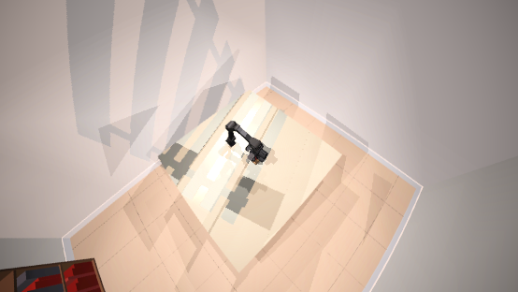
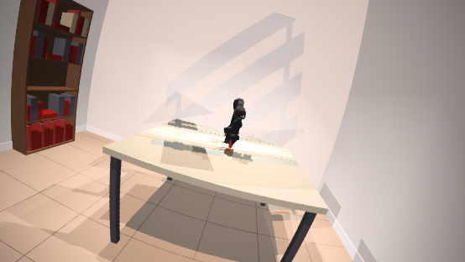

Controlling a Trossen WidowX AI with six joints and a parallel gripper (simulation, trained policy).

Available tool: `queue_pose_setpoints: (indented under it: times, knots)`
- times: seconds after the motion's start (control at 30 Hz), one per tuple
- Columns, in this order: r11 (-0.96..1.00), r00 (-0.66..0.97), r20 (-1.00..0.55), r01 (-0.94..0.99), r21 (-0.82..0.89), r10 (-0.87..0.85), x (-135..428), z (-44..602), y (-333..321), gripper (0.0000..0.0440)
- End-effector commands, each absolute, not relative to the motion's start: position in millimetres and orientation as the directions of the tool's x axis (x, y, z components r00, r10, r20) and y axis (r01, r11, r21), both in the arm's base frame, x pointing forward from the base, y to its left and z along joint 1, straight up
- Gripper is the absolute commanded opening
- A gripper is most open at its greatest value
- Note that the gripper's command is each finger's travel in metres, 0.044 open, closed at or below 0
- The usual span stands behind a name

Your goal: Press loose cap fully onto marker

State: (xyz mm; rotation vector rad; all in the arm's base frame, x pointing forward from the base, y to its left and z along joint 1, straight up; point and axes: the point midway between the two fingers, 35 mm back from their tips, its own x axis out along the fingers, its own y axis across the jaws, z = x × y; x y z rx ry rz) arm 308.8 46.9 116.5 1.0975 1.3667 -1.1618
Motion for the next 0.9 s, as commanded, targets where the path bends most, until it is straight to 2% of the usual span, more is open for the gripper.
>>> queue_pose_setpoints:
  times: [0.0, 0.13, 0.2, 0.23, 0.87]
  knots:
    - [0.147, -0.125, -0.992, 0.982, -0.119, 0.032, 305, 102, 44, 0.0]
    - [0.163, -0.126, -0.992, 0.979, -0.121, 0.027, 305, 94, 44, 0.0001]
    - [0.165, -0.132, -0.991, 0.978, -0.127, 0.022, 304, 92, 43, 0.0053]
    - [0.167, -0.144, -0.989, 0.976, -0.138, 0.024, 301, 90, 43, 0.0058]
    - [0.211, -0.127, -0.992, 0.97, -0.124, 0.004, 304, 82, 39, 0.0079]
